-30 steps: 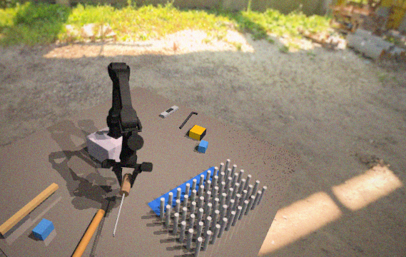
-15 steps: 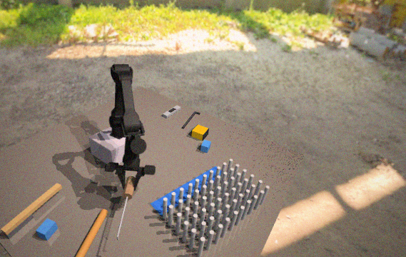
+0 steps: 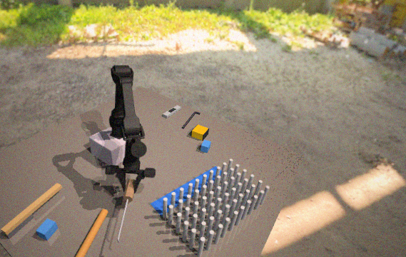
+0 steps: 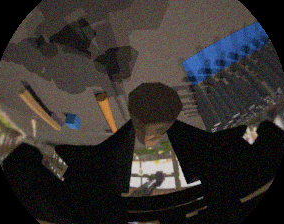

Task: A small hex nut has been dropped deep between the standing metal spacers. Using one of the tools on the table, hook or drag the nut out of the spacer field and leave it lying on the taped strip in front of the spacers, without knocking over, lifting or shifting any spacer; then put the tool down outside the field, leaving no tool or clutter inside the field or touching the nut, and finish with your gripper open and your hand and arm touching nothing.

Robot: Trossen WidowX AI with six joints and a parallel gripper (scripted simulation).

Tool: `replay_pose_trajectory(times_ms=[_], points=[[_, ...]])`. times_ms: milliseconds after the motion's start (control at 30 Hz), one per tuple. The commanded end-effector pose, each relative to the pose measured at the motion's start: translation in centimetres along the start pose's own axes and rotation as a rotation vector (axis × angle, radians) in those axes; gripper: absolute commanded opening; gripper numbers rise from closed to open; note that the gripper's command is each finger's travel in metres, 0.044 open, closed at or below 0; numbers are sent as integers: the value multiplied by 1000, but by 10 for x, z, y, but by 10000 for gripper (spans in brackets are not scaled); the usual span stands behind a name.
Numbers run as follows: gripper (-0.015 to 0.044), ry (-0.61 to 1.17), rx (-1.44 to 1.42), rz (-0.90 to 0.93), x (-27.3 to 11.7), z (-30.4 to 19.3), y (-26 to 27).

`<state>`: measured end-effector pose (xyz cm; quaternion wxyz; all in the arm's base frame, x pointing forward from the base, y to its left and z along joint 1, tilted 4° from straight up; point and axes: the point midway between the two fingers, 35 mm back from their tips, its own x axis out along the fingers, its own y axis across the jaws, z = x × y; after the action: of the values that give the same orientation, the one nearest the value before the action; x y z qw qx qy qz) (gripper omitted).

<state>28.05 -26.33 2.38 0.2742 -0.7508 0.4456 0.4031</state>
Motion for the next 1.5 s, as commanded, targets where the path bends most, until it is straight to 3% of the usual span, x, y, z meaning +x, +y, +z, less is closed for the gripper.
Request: replay_pose_trajectory(times_ms=[0, 1467], points=[[0, 8, 6, 2, 3, 0, 0], [0, 8, 6, 2, 35, 25, 1]])
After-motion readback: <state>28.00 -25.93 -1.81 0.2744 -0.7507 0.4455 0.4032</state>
